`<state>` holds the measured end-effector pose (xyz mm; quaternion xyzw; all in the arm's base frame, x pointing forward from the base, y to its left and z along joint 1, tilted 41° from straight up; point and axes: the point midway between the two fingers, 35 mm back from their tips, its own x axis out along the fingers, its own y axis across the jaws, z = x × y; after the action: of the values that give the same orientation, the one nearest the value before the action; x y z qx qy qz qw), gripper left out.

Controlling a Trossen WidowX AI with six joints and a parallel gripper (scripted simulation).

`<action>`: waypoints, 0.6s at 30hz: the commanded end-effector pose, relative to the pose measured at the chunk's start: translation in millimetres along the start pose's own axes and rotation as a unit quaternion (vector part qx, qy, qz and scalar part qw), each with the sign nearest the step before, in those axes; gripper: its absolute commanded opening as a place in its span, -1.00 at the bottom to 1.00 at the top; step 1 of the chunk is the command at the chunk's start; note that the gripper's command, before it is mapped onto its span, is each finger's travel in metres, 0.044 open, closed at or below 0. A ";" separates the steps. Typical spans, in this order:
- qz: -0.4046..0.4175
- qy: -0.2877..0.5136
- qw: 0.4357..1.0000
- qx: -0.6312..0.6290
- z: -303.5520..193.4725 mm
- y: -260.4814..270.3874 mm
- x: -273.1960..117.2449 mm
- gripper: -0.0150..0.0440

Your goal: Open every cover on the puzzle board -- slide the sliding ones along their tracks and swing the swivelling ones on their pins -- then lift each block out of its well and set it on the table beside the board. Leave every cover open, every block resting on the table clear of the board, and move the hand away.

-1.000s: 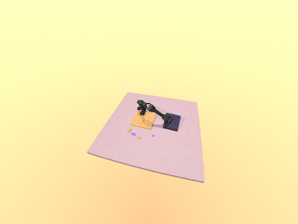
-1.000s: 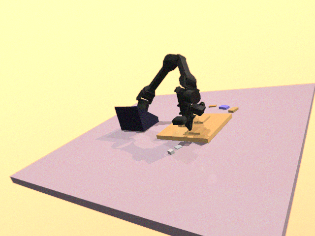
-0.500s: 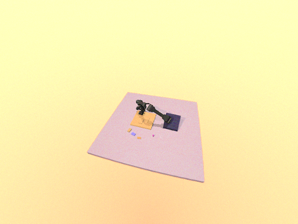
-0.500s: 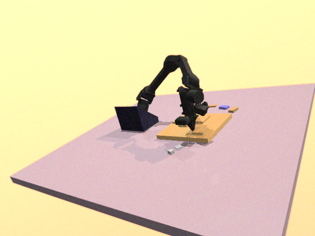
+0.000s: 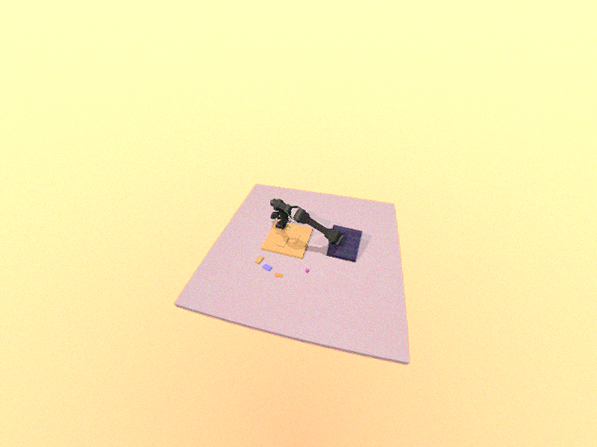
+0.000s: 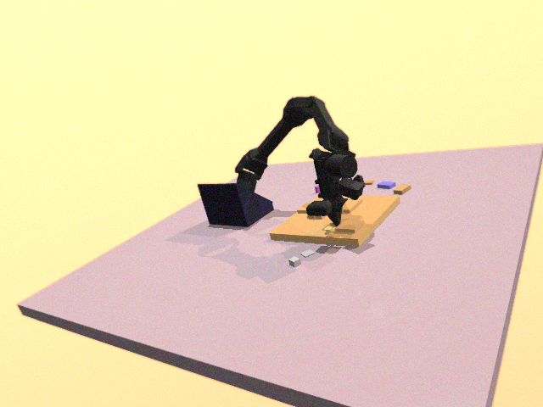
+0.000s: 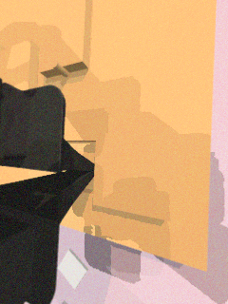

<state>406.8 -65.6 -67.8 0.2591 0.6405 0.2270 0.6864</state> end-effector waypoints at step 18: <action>0.002 -0.001 1.000 0.002 17.9 1.2 -1.4 -0.49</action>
<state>422.7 -65.3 -67.0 0.2598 0.6409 0.2275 0.6856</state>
